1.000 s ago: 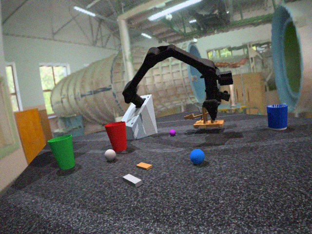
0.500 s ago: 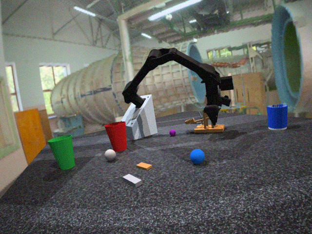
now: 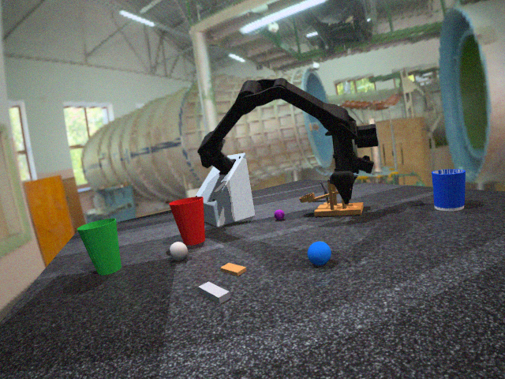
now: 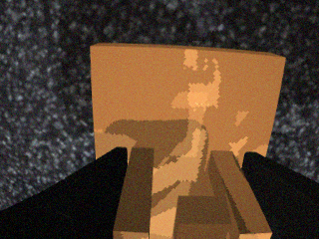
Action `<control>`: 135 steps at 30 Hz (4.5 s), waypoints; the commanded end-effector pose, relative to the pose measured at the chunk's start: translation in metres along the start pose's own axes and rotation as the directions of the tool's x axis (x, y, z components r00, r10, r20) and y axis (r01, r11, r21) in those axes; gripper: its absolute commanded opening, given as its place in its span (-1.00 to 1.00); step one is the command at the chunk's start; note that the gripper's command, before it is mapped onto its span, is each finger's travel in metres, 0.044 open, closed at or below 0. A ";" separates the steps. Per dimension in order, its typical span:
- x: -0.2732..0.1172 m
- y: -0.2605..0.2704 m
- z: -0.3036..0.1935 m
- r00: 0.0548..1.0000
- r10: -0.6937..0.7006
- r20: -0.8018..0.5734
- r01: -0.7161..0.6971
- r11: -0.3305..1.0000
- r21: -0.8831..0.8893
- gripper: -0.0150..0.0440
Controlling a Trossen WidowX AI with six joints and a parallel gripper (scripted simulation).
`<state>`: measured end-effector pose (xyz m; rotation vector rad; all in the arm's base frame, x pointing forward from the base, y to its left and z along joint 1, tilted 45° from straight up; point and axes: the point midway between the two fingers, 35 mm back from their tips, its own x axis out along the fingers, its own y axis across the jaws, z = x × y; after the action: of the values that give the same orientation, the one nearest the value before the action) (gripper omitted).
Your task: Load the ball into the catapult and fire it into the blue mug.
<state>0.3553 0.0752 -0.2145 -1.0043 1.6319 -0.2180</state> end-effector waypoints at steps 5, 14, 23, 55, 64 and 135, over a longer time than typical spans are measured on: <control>-0.002 0.000 0.001 1.000 0.000 0.002 0.000 1.000 0.001 0.67; -0.102 0.002 -0.003 1.000 0.004 0.002 -0.004 1.000 -0.001 1.00; -0.095 0.003 -0.003 1.000 -0.004 0.016 0.004 1.000 -0.003 1.00; -0.014 0.001 -0.001 1.000 -0.007 0.015 0.007 1.000 -0.002 1.00; 0.001 0.001 -0.002 1.000 -0.008 0.014 0.008 1.000 -0.002 1.00; -0.002 -0.001 0.001 1.000 0.000 0.002 0.000 1.000 0.001 -0.05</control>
<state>0.3564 0.0748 -0.2141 -1.0047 1.6317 -0.2189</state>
